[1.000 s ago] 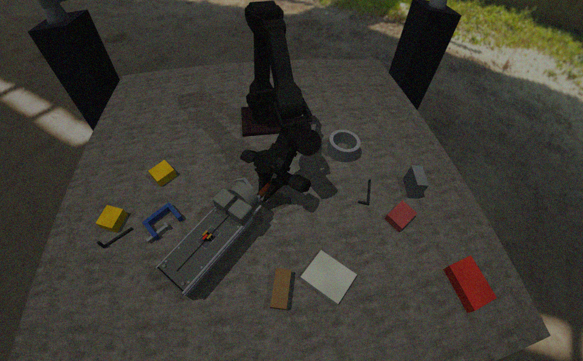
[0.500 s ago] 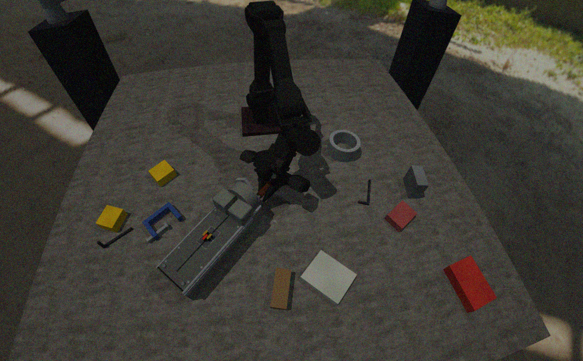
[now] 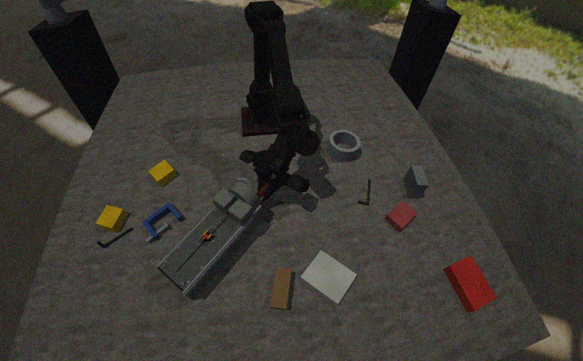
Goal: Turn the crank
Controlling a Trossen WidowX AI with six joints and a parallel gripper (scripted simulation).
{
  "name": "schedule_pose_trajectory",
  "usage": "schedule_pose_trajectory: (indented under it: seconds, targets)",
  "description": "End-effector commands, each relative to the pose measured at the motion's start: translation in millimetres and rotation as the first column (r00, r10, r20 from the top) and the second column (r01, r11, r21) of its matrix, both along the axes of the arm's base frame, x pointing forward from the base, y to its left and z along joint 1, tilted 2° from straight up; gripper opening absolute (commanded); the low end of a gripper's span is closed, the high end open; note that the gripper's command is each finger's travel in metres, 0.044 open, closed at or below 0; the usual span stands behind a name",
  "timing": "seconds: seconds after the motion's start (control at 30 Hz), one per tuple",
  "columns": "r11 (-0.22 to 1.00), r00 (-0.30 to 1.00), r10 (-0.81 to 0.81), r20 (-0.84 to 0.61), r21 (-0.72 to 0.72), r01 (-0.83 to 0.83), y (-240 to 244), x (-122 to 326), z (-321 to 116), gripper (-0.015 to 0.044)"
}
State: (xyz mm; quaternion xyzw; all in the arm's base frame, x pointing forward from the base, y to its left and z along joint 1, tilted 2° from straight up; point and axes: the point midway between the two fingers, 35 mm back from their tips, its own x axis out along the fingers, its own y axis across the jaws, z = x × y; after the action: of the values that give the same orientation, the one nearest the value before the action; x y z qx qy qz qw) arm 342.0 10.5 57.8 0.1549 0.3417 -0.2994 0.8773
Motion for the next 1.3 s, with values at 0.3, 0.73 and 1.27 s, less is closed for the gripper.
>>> schedule_pose_trajectory:
  seconds: [0.3,0.73,1.27]
  targets:
    - [1.000,1.000,-0.008,-0.019,-0.004,0.008,-6.9,-5.2,-6.6,0.0000]
    - [1.000,1.000,-0.008,-0.019,-0.004,0.008,-8.1,-6.0,-7.1,0.0000]
    - [1.000,1.000,-0.008,-0.019,-0.004,0.008,-9.1,-6.8,-7.4,0.0000]
